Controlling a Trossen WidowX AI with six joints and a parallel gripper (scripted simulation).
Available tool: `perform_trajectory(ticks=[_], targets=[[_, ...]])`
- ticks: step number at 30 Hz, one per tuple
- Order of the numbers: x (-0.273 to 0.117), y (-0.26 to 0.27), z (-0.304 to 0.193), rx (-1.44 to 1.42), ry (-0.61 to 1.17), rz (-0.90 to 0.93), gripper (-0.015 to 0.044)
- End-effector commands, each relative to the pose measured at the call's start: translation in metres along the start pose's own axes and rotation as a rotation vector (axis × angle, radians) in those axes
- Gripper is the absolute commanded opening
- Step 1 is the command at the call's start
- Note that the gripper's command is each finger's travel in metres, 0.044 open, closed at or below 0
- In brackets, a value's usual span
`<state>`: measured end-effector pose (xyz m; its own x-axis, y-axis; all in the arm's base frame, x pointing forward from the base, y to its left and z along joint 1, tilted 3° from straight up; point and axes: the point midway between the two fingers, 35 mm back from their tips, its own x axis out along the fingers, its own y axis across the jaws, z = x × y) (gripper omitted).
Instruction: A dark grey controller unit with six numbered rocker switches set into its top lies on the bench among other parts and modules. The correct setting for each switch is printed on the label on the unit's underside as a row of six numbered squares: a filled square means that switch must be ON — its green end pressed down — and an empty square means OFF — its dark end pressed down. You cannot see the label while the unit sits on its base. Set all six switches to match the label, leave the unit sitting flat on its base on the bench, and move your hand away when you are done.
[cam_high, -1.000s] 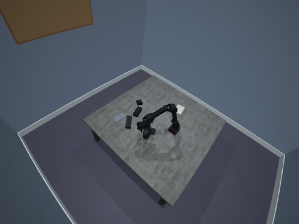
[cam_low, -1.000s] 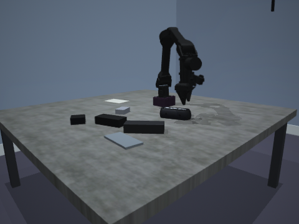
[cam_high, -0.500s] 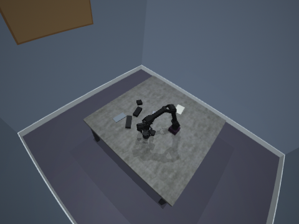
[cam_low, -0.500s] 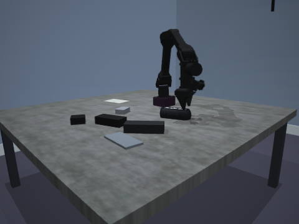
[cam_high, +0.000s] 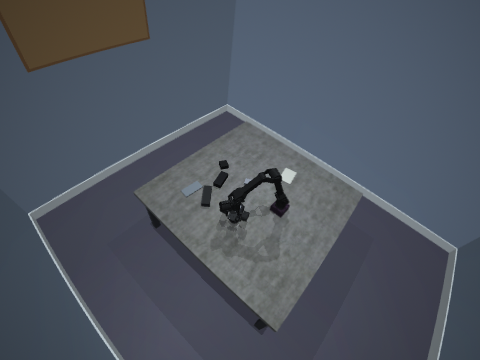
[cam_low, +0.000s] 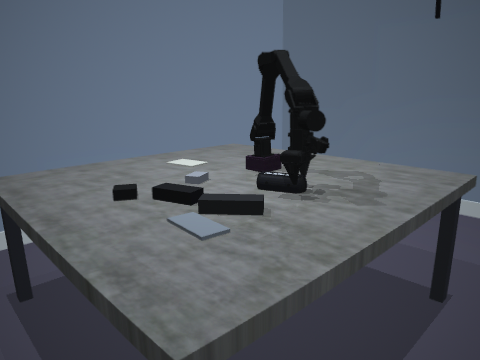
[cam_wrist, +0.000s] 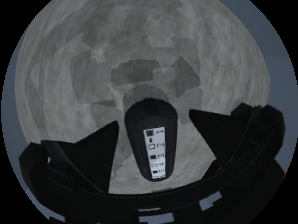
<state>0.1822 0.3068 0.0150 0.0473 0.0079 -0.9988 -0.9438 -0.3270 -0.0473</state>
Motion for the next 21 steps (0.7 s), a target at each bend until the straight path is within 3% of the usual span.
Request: perform_trajectory(ticks=[1,4,7,12,21], targets=[[0.0105,0.0036,-0.0032,0.010,0.016,0.009,0.0440],[0.0108,0.0036,-0.0032,0.011,0.016,0.009,0.0440],[0.0108,0.0036,-0.0032,0.011,0.016,0.009,0.0361],[0.0108,0.0036,-0.0032,0.011,0.016,0.009,0.0328],[0.0108,0.0036,-0.0032,0.011,0.016,0.009,0.0326]])
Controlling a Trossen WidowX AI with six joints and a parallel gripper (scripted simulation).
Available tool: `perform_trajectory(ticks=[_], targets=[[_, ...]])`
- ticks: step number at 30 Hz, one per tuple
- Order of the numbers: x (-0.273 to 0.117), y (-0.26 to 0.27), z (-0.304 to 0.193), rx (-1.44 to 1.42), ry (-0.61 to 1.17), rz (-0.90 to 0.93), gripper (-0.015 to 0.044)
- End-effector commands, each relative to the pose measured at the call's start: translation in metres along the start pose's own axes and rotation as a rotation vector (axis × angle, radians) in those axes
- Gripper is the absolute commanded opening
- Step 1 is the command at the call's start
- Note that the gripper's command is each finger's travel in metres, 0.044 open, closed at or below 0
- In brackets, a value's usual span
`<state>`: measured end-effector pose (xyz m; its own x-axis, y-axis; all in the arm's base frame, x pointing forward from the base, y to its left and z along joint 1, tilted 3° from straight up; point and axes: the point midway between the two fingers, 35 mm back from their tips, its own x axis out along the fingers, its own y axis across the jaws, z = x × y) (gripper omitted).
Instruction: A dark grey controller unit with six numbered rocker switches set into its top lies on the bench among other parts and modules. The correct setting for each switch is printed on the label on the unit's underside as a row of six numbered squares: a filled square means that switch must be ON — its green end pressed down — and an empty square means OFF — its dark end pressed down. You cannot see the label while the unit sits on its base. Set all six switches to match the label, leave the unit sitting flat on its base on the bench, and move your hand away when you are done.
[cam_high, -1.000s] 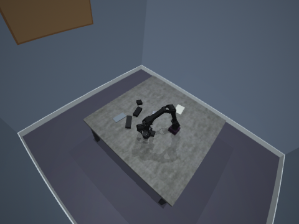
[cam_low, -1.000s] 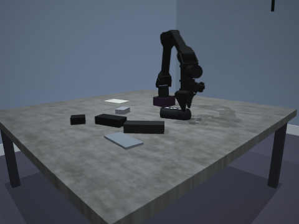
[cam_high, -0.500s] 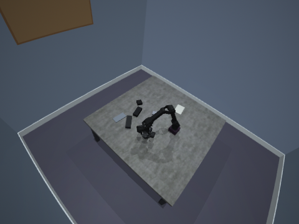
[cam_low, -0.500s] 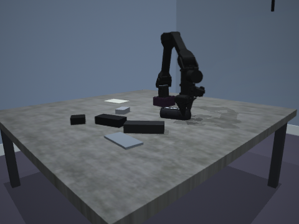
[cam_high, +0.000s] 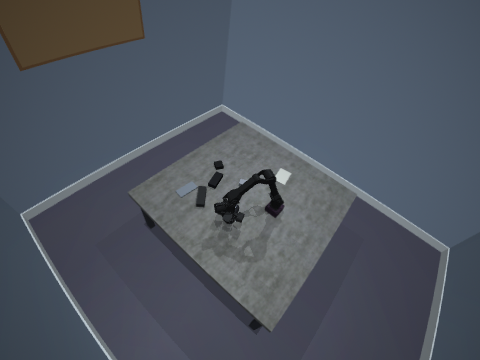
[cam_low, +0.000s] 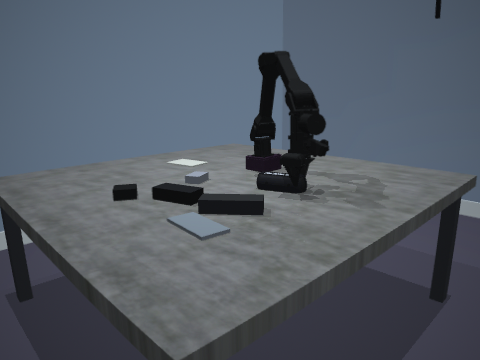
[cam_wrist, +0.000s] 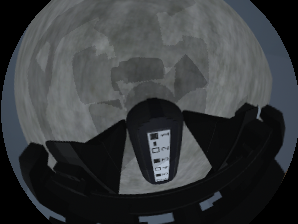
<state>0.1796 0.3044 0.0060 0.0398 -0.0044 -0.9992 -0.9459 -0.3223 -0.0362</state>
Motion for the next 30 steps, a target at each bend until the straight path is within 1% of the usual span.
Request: perform_trajectory(ticks=[1,6,7,30], targets=[[0.002,0.000,-0.002,0.006,0.007,-0.002,0.0326],[-0.001,0.000,-0.002,0.006,0.007,-0.002,0.0326],[-0.001,0.000,-0.003,0.006,0.007,-0.002,0.0336],[-0.017,0.000,-0.007,0.006,0.007,-0.002,0.0335]])
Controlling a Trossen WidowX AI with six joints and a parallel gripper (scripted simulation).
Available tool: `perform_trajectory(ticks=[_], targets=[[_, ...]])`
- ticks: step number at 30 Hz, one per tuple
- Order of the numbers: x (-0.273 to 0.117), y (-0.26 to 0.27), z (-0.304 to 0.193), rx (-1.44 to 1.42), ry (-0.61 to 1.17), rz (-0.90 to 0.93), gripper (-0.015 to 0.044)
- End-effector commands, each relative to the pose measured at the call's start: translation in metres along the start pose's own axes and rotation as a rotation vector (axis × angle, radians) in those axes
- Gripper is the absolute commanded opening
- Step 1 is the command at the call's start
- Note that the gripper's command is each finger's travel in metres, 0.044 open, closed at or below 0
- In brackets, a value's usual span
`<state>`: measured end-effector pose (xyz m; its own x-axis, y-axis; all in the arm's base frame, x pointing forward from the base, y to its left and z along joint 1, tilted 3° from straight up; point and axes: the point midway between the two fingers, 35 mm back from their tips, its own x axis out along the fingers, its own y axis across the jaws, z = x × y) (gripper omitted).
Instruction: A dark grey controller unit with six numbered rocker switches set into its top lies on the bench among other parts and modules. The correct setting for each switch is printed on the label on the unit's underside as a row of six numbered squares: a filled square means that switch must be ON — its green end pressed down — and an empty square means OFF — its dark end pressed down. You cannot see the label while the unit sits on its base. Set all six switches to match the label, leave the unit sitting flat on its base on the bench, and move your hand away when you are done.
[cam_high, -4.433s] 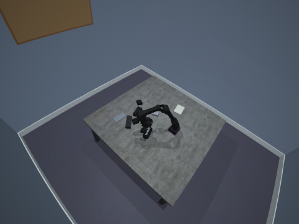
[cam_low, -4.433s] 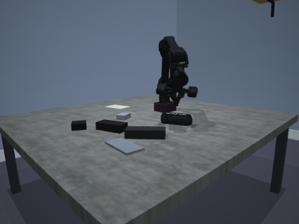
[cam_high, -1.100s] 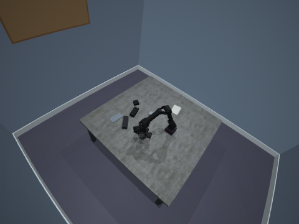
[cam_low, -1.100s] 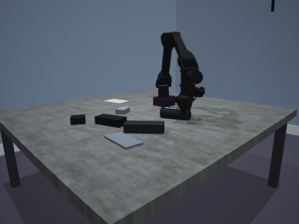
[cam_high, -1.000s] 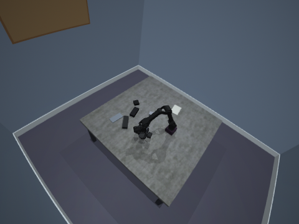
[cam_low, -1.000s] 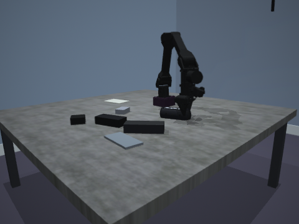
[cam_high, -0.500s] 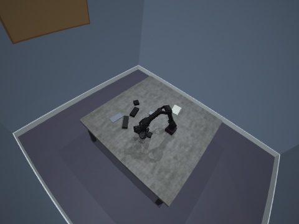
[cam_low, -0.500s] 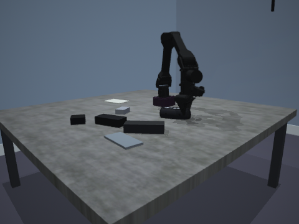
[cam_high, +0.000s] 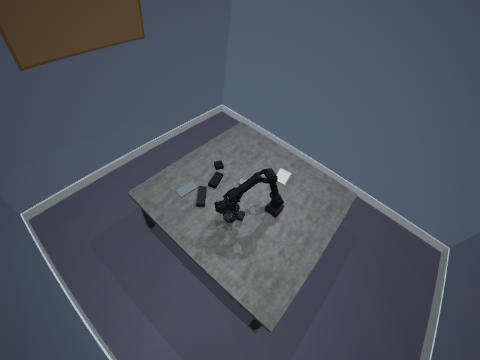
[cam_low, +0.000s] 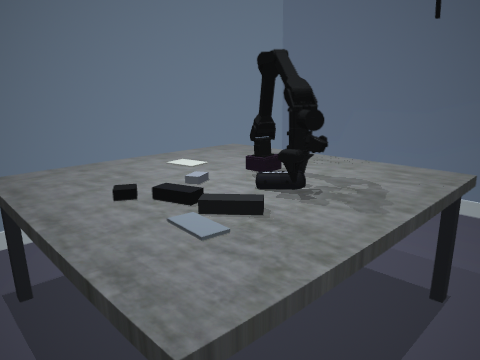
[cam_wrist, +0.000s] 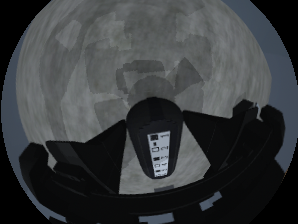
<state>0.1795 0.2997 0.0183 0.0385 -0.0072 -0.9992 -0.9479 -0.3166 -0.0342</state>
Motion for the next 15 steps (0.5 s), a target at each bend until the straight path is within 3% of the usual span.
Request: perform_trajectory(ticks=[1,15], targets=[[-0.005,-0.001,-0.003,0.000,0.005,-0.004,0.0335],[-0.016,-0.001,-0.007,0.000,0.005,-0.004,0.0335]])
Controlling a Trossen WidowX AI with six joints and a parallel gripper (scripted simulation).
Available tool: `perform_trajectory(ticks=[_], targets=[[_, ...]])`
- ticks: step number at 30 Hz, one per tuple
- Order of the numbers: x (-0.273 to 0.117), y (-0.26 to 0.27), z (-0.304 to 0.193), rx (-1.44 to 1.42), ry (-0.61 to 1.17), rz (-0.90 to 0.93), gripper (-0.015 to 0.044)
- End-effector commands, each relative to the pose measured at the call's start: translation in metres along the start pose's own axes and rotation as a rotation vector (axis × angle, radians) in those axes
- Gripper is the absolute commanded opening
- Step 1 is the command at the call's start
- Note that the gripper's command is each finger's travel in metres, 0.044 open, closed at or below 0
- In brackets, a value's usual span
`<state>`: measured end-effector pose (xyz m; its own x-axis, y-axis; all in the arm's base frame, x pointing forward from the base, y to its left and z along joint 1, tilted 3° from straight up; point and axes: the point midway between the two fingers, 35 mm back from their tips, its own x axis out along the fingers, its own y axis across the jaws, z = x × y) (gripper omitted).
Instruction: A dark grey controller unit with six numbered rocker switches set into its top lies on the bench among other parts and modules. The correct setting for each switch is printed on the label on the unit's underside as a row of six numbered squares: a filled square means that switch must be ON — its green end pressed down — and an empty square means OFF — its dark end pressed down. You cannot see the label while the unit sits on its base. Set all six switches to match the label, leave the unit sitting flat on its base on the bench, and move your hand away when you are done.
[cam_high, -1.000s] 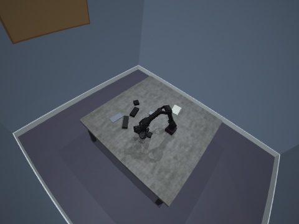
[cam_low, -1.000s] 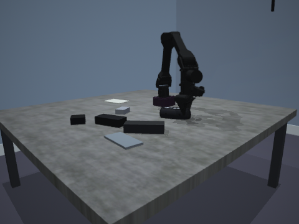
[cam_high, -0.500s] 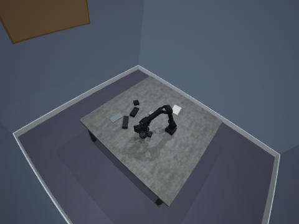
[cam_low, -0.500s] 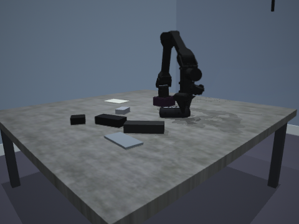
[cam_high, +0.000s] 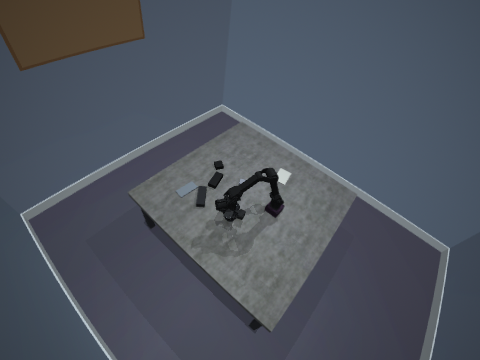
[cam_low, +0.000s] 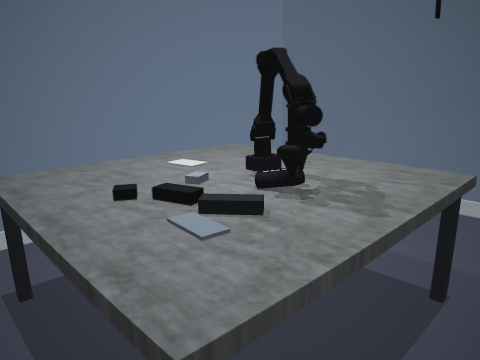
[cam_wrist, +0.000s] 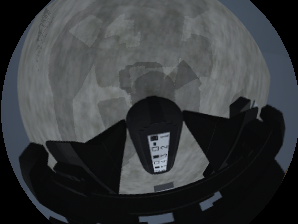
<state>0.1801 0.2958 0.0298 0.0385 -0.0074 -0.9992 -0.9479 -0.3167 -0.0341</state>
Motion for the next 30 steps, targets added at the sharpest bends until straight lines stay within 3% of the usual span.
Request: perform_trajectory(ticks=[1,30], targets=[[-0.005,-0.002,-0.004,0.000,0.005,-0.004,0.0335],[-0.025,-0.002,-0.016,0.000,0.006,-0.005,0.0335]])
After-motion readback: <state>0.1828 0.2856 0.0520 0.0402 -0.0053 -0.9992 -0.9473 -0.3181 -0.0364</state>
